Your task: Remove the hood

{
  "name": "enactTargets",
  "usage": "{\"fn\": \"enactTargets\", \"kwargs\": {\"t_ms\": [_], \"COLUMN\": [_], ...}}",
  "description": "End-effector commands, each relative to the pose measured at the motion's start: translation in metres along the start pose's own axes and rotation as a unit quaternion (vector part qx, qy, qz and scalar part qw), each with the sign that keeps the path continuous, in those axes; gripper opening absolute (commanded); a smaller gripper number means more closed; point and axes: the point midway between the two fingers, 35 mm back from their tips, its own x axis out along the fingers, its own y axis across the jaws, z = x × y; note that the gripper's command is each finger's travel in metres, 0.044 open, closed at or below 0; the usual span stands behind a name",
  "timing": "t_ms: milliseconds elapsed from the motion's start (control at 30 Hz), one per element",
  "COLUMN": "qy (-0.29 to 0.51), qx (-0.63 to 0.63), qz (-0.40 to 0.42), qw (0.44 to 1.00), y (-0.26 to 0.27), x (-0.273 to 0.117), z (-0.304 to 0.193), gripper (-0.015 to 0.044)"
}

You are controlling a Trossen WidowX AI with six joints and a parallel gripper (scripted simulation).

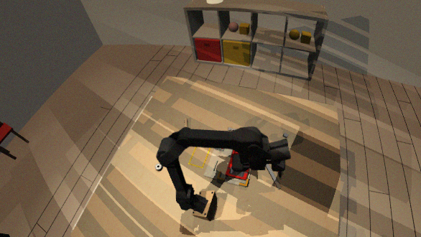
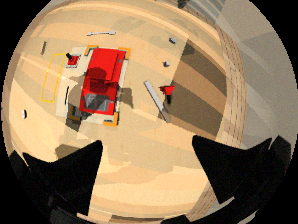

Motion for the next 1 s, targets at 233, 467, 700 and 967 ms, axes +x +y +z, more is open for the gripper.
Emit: {"fn": "enactTargets", "kwargs": {"t_ms": [233, 467, 700, 967], "qy": [0.066, 0.117, 0.123, 0.123], "qx": [0.041, 0.089, 0.093, 0.093], "qz": [0.062, 0.083, 0.085, 0.085], "qw": [0.995, 0.986, 0.984, 0.984], "y": [0.047, 0.096, 0.098, 0.098], "x": [0.085, 0.142, 0.148, 0.151], "z": [0.094, 0.141, 0.143, 0.142], "gripper": [0.0440, 0.0440, 0.0440, 0.0440]}}
